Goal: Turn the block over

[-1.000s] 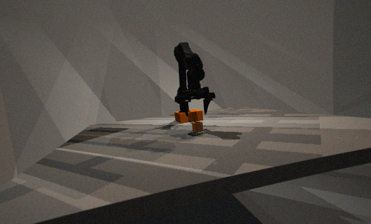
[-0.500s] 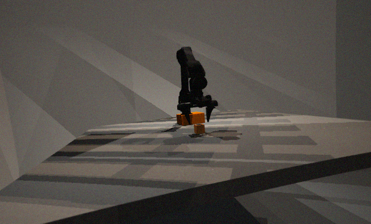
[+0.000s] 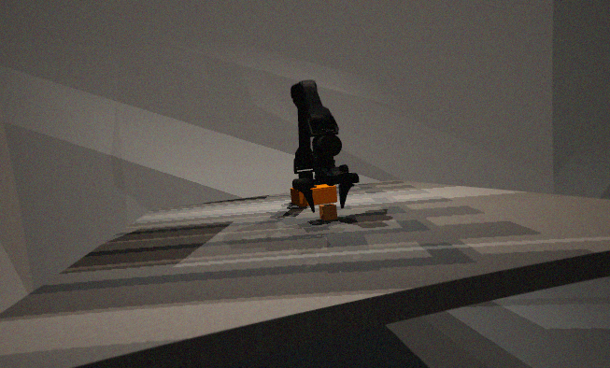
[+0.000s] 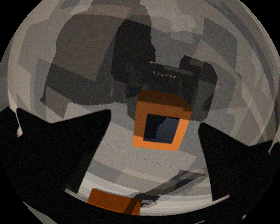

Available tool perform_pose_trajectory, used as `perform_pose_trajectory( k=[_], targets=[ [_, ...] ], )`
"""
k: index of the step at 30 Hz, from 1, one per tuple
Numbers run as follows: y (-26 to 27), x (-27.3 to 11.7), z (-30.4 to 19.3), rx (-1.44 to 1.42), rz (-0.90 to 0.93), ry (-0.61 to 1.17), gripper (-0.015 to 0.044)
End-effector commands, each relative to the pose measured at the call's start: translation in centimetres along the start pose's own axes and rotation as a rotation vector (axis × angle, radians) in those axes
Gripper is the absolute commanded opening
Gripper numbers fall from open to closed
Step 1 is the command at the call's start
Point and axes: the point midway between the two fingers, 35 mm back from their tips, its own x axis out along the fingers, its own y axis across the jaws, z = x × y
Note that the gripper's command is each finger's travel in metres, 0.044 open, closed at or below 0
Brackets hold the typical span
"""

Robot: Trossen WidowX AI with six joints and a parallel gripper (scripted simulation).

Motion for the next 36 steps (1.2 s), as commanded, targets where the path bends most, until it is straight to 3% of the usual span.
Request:
perform_pose_trajectory(
  k=[1, 7, 25, 28, 36],
  targets=[
    [-0.1, 0.1, 0.0, -0.005, -0.003, 0.000, 0.0361],
    [-0.1, 0.1, 0.0, -0.005, -0.003, 0.000, 0.0204],
    [-0.1, 0.1, 0.0, -0.005, -0.003, 0.000, 0.0084],
    [-0.1, -1.0, 0.0, -0.005, -0.003, -0.001, 0.0005],
    [-0.1, -2.8, 0.0, -0.004, -0.003, -0.011, 0.0000]
  ],
)
